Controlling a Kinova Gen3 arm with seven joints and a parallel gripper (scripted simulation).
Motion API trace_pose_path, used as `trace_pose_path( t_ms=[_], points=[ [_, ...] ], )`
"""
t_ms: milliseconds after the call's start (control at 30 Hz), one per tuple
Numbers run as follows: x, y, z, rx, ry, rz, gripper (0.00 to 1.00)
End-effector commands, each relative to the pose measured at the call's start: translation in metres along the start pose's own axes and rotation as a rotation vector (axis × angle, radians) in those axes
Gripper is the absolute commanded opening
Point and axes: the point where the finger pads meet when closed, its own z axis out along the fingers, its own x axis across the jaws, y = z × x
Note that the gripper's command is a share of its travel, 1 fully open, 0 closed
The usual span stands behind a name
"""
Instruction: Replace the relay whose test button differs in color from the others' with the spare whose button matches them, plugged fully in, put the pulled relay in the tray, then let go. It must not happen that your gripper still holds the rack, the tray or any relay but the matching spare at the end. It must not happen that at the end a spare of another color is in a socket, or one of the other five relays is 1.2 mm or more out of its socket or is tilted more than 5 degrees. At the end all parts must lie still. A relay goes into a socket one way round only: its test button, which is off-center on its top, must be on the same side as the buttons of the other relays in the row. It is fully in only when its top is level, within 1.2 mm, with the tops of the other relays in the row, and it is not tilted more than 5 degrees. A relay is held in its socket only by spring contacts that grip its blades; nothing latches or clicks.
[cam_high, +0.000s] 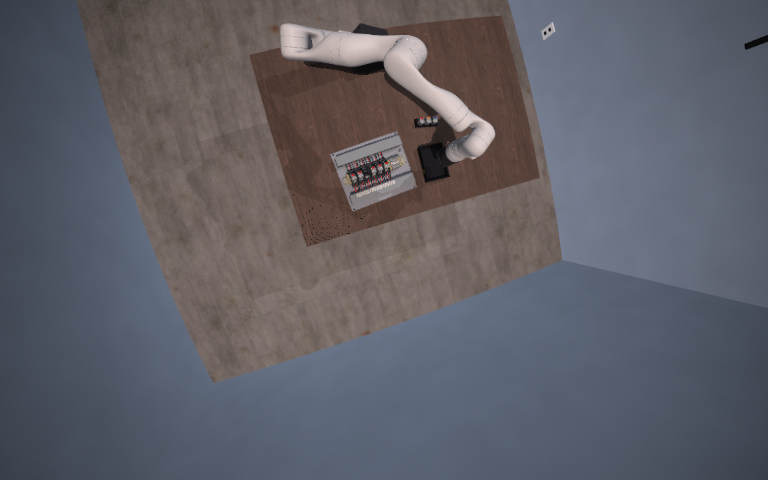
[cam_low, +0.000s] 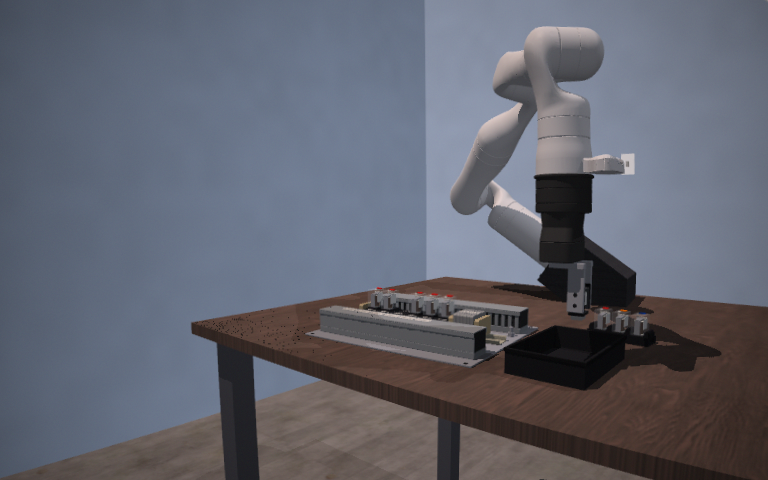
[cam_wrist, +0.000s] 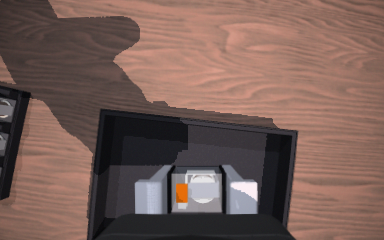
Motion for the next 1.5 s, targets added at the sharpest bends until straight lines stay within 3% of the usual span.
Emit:
trace_pose_path(
  t_ms=[0,1467],
  points=[
    [-0.0016,0.0002,-0.0003,0.003,-0.004,0.003,0.00],
    [-0.0048,0.0076,-0.0026,0.003,-0.015,0.008,0.00]
  ],
)
